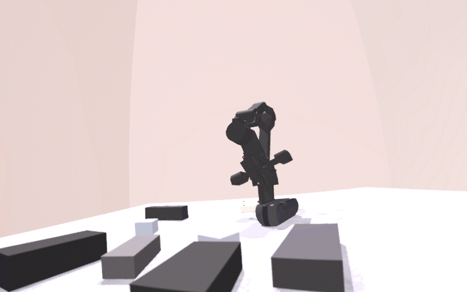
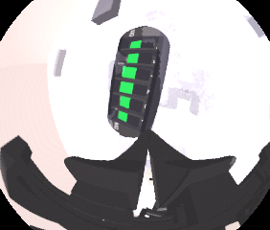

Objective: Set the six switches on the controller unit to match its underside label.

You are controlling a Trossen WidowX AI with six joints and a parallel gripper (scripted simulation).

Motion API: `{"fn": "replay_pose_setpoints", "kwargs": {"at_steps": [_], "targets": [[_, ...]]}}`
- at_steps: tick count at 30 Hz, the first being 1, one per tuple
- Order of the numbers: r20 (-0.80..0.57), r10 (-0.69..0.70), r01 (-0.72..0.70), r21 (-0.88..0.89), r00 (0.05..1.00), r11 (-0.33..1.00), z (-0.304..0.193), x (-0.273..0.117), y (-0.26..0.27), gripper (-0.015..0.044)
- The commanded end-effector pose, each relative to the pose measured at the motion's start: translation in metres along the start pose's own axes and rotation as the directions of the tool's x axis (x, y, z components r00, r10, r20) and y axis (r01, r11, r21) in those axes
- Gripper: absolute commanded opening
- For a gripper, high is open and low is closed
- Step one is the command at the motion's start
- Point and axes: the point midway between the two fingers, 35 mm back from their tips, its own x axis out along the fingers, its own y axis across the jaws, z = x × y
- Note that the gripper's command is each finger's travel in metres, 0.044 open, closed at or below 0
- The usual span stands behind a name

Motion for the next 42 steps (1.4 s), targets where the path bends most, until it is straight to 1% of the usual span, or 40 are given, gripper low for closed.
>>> {"fn": "replay_pose_setpoints", "kwargs": {"at_steps": [1,9,42], "targets": [[-0.008,-0.064,0.064,0.171,0.998,0.983,0.001,-0.005,-0.012,0.0],[-0.008,-0.063,0.064,0.172,0.998,0.983,0.001,-0.004,-0.013,0.0],[-0.027,-0.055,0.059,0.18,0.998,0.982,-0.003,0.043,-0.029,0.0]]}}
